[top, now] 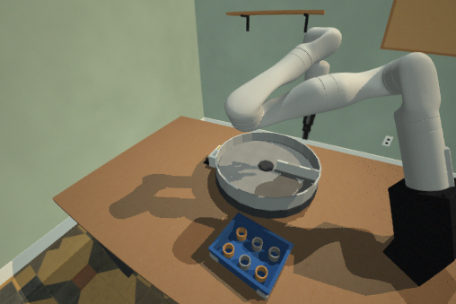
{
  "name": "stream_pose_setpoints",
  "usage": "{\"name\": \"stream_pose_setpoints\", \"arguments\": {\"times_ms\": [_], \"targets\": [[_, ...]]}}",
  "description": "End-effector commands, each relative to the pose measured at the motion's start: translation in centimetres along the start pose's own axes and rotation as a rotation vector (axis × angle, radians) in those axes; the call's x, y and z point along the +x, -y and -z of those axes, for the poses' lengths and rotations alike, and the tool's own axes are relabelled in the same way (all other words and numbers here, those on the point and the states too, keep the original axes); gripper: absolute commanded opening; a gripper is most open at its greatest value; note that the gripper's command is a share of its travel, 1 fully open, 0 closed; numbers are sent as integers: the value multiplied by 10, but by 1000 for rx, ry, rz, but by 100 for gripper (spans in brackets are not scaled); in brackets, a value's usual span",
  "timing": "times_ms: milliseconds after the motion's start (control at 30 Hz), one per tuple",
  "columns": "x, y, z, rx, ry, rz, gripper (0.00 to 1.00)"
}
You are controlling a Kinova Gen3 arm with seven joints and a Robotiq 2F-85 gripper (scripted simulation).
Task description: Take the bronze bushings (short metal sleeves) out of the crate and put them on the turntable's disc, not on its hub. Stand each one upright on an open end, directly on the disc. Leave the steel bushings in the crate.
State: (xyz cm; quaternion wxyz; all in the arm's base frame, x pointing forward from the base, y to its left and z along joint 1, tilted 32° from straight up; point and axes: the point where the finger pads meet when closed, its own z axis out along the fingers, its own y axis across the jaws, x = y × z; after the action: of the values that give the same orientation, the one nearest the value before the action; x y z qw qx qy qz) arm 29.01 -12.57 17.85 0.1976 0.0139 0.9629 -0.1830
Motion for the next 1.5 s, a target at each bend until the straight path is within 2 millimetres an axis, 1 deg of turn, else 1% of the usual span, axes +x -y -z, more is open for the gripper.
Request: {"name": "stream_pose_setpoints", "arguments": {"times_ms": [0,867,1467], "targets": [[-4,-3,0,-6,4,-5,39],[-11,-12,-2,-9,-13,-50,39],[-20,-24,-5,-10,-29,-100,39]]}}
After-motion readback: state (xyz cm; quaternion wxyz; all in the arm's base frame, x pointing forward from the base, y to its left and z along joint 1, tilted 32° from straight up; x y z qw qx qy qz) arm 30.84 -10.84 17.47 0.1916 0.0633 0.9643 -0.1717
